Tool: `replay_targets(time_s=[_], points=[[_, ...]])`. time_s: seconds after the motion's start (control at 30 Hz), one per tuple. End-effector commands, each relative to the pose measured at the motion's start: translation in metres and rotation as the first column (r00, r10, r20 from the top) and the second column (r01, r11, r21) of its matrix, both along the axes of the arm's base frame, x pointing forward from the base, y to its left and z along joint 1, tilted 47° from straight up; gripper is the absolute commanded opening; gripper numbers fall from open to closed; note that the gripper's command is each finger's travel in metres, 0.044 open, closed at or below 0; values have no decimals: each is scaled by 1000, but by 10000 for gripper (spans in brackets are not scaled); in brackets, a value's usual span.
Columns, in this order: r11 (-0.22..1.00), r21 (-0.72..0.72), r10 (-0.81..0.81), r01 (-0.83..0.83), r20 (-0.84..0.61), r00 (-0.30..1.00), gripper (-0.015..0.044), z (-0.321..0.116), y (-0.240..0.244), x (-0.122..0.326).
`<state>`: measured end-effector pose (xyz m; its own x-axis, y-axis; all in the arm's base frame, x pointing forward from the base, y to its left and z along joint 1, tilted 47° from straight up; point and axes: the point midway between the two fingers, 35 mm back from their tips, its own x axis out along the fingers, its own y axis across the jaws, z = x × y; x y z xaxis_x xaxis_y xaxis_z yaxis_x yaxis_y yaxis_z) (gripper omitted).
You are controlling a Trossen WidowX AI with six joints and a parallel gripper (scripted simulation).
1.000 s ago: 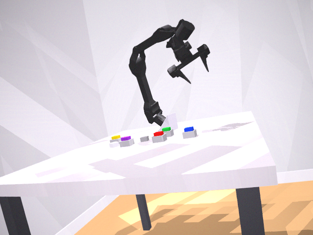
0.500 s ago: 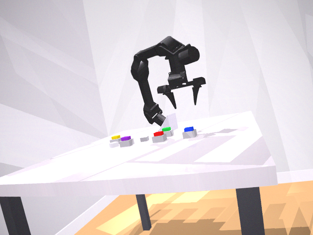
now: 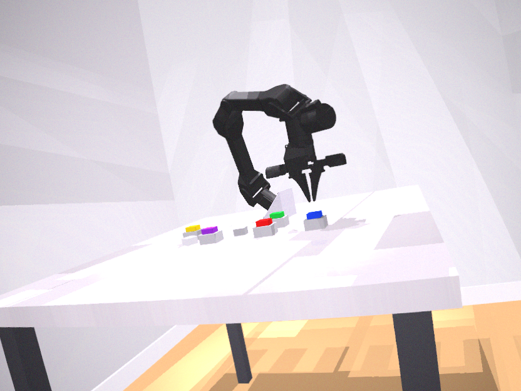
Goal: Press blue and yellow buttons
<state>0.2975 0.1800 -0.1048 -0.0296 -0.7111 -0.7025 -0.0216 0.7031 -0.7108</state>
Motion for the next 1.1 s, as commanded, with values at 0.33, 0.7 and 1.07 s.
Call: replay_targets(time_s=[0.33, 0.7, 1.07], points=[[1000, -1, 9, -9, 1, 1000, 20, -6, -6, 0], [1000, -1, 9, -9, 1, 1000, 20, -18, -19, 0], [1000, -2, 9, -9, 1, 1000, 20, -23, -24, -1]])
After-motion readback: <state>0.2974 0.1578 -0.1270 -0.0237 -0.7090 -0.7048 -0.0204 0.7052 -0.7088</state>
